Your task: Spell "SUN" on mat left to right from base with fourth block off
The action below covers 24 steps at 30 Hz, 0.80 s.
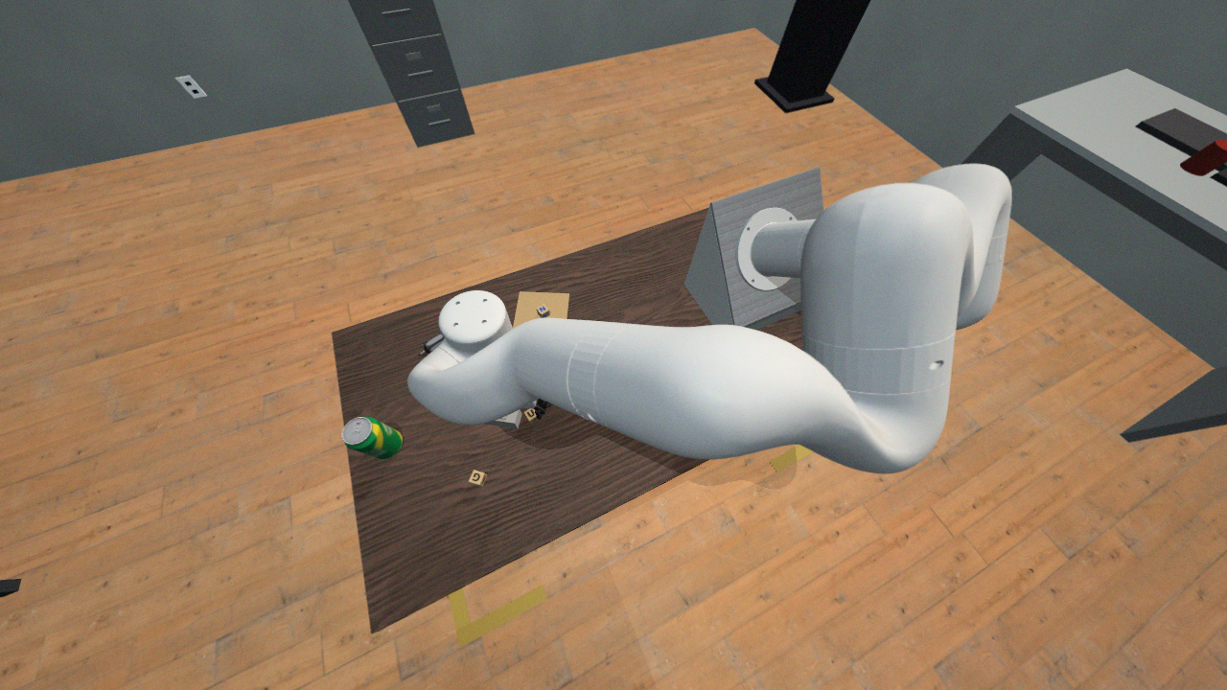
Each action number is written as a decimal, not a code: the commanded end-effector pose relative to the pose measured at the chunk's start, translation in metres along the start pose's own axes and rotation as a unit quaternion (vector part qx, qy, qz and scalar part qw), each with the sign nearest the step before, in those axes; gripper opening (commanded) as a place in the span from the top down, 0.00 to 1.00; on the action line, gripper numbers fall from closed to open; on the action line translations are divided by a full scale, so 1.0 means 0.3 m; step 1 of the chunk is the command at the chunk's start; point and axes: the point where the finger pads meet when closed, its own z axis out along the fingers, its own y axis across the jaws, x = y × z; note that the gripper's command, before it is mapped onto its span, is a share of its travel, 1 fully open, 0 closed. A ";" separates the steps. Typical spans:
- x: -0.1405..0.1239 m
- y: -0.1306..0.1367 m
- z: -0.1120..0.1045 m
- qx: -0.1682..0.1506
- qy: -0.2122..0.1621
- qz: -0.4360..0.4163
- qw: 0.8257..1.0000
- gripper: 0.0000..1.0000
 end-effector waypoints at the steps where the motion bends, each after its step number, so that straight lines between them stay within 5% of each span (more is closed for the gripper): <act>1: 0.057 0.106 0.007 0.008 -0.005 0.001 1.000 0.00; 24: 0.193 0.355 0.003 -0.001 -0.030 0.009 0.999 0.00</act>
